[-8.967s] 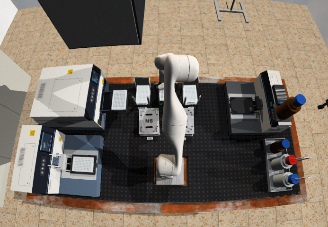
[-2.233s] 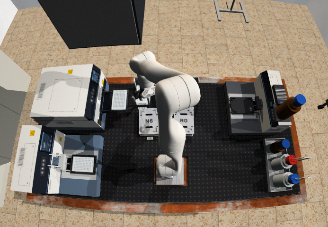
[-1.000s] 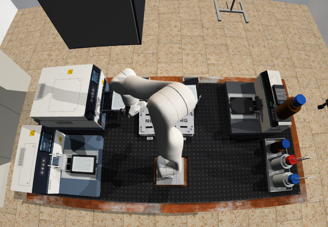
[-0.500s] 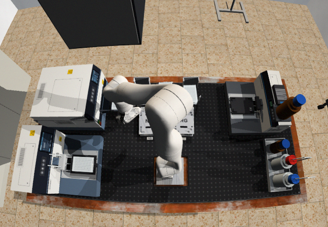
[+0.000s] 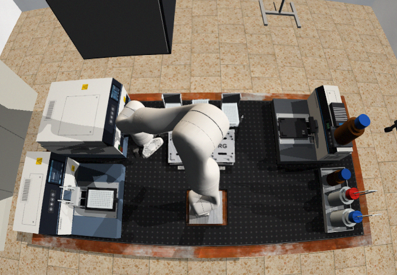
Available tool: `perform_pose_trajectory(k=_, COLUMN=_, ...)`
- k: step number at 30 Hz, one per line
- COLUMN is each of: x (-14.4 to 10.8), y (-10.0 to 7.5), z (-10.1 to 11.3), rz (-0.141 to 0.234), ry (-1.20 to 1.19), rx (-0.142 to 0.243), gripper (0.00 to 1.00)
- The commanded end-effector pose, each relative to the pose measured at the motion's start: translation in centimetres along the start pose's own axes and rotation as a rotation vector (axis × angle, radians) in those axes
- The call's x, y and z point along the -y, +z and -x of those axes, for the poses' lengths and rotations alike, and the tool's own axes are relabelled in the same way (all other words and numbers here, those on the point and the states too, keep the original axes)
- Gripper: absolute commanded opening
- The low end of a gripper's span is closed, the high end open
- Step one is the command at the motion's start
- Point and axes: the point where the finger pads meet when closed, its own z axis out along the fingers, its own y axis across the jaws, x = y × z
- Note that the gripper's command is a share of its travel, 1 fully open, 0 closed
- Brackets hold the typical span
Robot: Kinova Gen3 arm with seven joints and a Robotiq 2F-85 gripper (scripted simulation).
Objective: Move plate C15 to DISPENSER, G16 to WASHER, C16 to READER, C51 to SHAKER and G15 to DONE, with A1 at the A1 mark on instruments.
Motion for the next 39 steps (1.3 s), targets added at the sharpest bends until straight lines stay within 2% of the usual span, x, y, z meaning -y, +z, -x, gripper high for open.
perform_pose_trajectory(k=1, x=-1.3, y=0.0, z=-0.1, rz=-0.001, ry=-0.079, rx=0.001, gripper=1.00)
perform_pose_trajectory(k=19, x=-6.3, y=0.0, z=-0.8, rz=-0.001, ry=-0.116, rx=0.001, gripper=1.00)
perform_pose_trajectory(k=22, x=-7.3, y=0.0, z=-1.0, rz=-0.001, ry=-0.233, rx=0.001, gripper=1.00)
perform_pose_trajectory(k=24, x=-7.3, y=0.0, z=-1.0, rz=-0.001, ry=-0.233, rx=0.001, gripper=1.00)
perform_pose_trajectory(k=39, x=-12.0, y=0.0, z=-1.6, rz=-0.001, ry=-0.233, rx=0.001, gripper=1.00)
